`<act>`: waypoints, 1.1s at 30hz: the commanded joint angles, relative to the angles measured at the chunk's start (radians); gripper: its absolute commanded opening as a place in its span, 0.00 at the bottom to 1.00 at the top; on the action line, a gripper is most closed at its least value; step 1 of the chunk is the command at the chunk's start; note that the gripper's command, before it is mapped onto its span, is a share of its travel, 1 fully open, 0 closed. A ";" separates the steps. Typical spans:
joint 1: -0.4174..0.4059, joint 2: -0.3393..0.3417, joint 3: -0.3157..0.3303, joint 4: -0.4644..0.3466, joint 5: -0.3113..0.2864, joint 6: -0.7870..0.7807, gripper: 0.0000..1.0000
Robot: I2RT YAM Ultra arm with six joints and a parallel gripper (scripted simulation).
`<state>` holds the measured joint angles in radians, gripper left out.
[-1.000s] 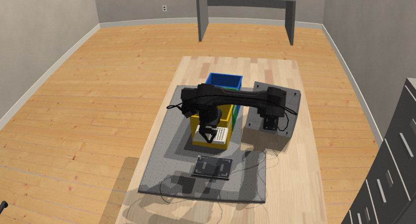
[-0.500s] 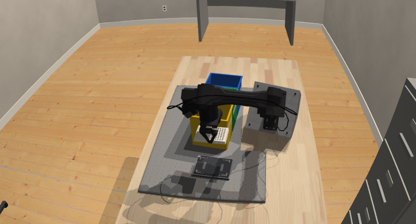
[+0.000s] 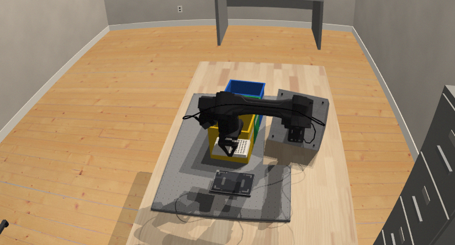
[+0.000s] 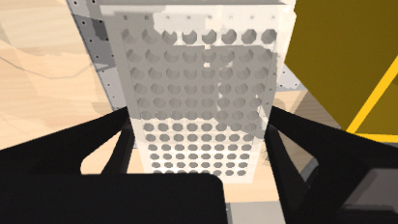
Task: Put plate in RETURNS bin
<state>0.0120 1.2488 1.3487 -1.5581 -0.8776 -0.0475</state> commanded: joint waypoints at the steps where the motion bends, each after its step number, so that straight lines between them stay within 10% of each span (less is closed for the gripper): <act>1: -0.023 0.002 0.035 -0.010 -0.007 -0.007 0.00; 22: -0.023 0.002 0.035 -0.010 -0.007 -0.007 0.00; 33: -0.147 -0.048 -0.147 -0.013 -0.006 -0.098 0.00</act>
<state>-0.0906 1.2247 1.2373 -1.5635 -0.8852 -0.0940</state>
